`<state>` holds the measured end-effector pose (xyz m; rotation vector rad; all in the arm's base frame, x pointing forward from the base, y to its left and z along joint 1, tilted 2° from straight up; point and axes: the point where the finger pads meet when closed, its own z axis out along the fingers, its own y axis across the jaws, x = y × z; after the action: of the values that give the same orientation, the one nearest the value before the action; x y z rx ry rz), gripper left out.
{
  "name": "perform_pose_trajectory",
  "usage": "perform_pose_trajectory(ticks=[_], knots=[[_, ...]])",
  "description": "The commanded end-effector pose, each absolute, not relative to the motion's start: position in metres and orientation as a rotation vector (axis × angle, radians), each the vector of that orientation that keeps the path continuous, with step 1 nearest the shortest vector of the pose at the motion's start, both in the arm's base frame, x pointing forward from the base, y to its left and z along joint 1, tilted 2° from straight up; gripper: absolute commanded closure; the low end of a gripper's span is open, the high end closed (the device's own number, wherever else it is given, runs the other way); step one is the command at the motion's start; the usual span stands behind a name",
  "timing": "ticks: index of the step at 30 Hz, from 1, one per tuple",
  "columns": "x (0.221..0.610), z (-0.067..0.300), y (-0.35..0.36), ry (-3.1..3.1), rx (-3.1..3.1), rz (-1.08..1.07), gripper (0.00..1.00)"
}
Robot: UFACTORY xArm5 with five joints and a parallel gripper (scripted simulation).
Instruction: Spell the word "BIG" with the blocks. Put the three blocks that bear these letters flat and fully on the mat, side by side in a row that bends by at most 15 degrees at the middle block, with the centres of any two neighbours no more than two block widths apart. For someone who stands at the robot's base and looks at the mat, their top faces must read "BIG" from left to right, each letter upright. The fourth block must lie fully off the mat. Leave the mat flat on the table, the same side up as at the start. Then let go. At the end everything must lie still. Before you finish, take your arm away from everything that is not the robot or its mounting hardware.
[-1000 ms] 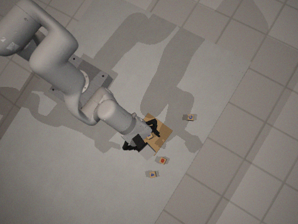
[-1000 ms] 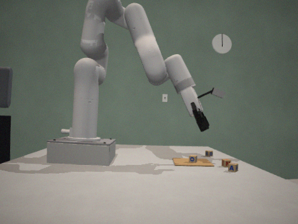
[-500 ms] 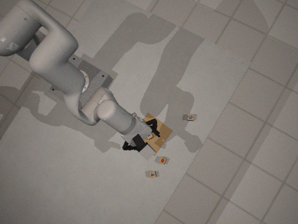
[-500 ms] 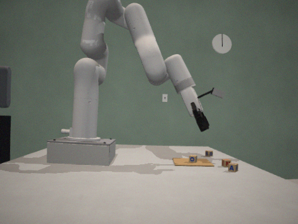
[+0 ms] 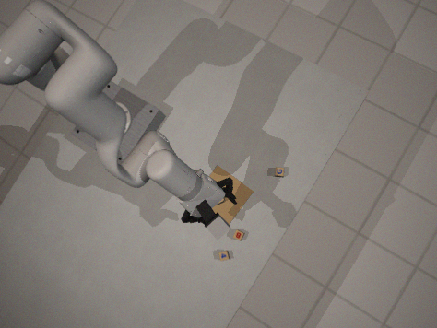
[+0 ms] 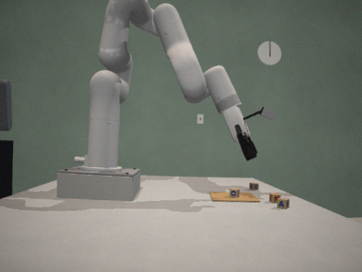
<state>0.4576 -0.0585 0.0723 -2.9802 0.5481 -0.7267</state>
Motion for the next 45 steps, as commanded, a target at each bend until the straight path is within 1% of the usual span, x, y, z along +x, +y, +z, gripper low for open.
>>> perform_pose_trajectory(ticks=[1,2,3,4,7,8,9,10,12,13,15,16,20,22,27,45], knots=[[0.489,0.069,-0.074,0.660,-2.976,-0.635,0.00],[0.501,0.067,-0.081,0.711,-2.973,-0.591,0.00],[0.501,0.067,-0.081,0.711,-2.973,-0.591,0.00],[0.514,0.065,-0.090,0.767,-2.969,-0.542,0.00],[0.514,0.065,-0.090,0.767,-2.969,-0.542,0.00],[0.526,0.063,-0.098,0.825,-2.962,-0.492,0.00],[0.526,0.063,-0.098,0.825,-2.962,-0.492,0.00],[0.538,0.060,-0.107,0.882,-2.954,-0.442,0.00],[0.538,0.060,-0.107,0.882,-2.954,-0.442,0.00],[0.548,0.058,-0.116,0.938,-2.945,-0.393,0.00],[0.548,0.058,-0.116,0.938,-2.945,-0.393,0.00],[0.557,0.056,-0.123,0.989,-2.936,-0.349,0.00],[0.563,0.054,-0.130,1.033,-2.927,-0.310,0.00],[0.573,0.051,-0.141,1.098,-2.912,-0.253,0.00],[0.577,0.049,-0.146,1.133,-2.903,-0.222,0.00],[0.577,0.049,-0.146,1.133,-2.903,-0.221,0.00]])
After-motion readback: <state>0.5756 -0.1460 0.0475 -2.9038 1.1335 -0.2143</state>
